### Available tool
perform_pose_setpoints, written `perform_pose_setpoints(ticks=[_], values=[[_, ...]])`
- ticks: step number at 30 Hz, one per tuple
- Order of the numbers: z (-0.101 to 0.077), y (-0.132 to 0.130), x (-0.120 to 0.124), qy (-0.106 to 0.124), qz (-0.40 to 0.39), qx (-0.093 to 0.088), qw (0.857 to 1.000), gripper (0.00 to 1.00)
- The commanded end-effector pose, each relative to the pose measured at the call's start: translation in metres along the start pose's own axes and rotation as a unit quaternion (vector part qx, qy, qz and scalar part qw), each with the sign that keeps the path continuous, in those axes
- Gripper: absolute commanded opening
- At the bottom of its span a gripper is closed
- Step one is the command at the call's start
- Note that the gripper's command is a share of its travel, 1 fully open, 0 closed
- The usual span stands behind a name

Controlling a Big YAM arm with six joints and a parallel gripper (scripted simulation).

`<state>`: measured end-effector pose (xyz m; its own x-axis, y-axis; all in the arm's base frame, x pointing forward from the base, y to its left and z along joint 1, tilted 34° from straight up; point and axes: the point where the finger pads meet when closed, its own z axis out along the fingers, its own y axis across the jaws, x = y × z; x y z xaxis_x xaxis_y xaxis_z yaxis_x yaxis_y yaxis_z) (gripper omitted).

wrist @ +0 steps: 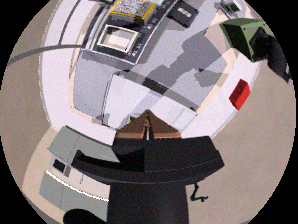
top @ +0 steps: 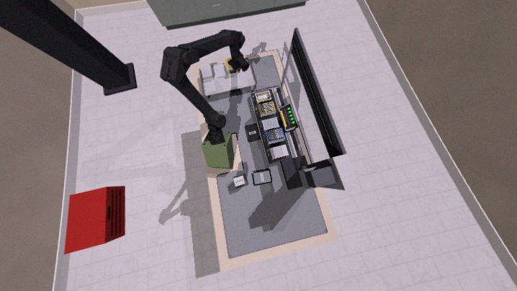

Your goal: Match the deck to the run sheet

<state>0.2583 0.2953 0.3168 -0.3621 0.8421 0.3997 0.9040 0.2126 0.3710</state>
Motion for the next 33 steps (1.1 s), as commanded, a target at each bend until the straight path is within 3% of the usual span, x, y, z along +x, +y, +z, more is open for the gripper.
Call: perform_pose_setpoints(ticks=[1, 7, 8, 9, 11, 12, 14, 17, 33], values=[[-0.021, 0.003, -0.012, 0.011, 0.023, -0.032, 0.999, 0.00], [-0.020, -0.008, -0.034, 0.010, 0.046, -0.032, 0.998, 0.00], [-0.028, -0.001, -0.029, 0.015, 0.043, -0.041, 0.998, 0.00], [-0.019, -0.010, -0.039, 0.010, 0.051, -0.032, 0.998, 0.00], [-0.019, -0.010, -0.039, 0.010, 0.051, -0.032, 0.998, 0.00], [-0.039, 0.006, -0.025, 0.022, 0.042, -0.055, 0.997, 0.00], [-0.038, 0.005, -0.022, 0.024, 0.039, -0.053, 0.998, 0.00], [-0.023, -0.009, -0.033, 0.014, 0.044, -0.034, 0.998, 0.00], [-0.025, -0.008, -0.032, 0.014, 0.044, -0.035, 0.998, 0.00]])
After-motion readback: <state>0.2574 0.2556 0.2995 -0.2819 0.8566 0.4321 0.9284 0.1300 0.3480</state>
